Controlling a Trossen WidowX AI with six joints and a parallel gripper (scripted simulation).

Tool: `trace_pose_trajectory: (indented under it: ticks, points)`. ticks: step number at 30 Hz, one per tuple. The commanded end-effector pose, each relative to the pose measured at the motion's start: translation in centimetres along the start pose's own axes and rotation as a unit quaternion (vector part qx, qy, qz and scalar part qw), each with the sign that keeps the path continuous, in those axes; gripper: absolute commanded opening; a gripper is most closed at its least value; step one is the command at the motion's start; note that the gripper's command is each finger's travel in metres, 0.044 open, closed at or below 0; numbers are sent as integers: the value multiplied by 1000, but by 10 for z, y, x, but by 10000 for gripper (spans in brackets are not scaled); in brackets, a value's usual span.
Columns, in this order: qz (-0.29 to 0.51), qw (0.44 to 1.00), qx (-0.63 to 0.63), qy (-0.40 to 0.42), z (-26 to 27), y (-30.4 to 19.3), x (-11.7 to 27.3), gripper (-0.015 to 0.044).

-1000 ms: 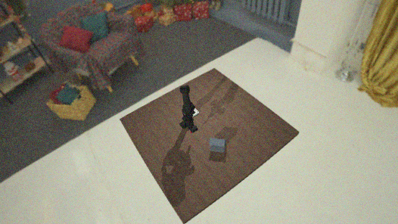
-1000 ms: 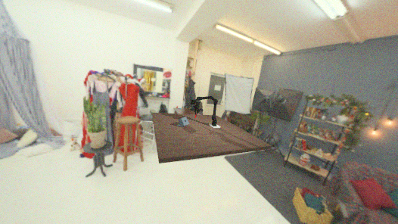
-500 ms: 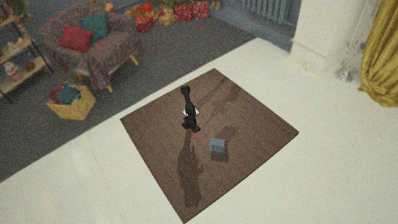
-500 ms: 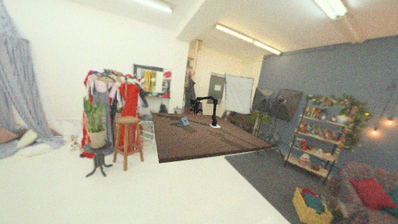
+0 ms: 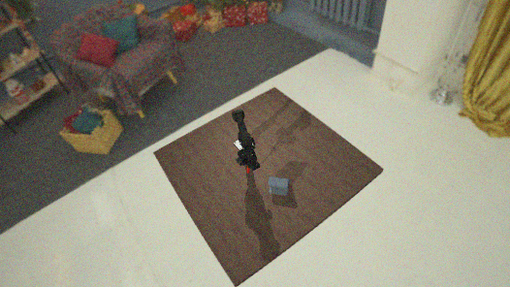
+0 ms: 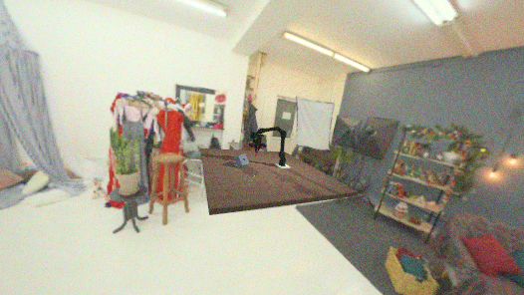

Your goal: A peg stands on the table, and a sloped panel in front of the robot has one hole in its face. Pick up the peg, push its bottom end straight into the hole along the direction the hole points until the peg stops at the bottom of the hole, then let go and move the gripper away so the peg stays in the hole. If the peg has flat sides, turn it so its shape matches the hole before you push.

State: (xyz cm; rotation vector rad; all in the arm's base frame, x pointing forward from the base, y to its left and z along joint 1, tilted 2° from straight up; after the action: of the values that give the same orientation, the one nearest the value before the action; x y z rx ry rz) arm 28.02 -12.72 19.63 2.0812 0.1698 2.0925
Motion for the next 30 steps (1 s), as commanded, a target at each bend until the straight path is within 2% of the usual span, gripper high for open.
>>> trace_pose_trajectory:
  ticks: [1, 30]
  points:
    - [-10, 1000, 8, -1, 4, -4, -1, 0]
    - [-69, 995, 64, 12, 25, -35, 1, 0]
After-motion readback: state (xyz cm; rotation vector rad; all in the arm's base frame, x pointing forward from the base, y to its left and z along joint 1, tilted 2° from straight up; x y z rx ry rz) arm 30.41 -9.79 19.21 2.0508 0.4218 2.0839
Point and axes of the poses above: the point midway between the two fingers, 35 mm back from their tips, its own x axis back along the fingers, its own z axis across the jaws, y = z × x, the point moved 5 cm from there along x, back along the fingers, and after that the axes turned 4 degrees about -x, right-handed, at the moved point
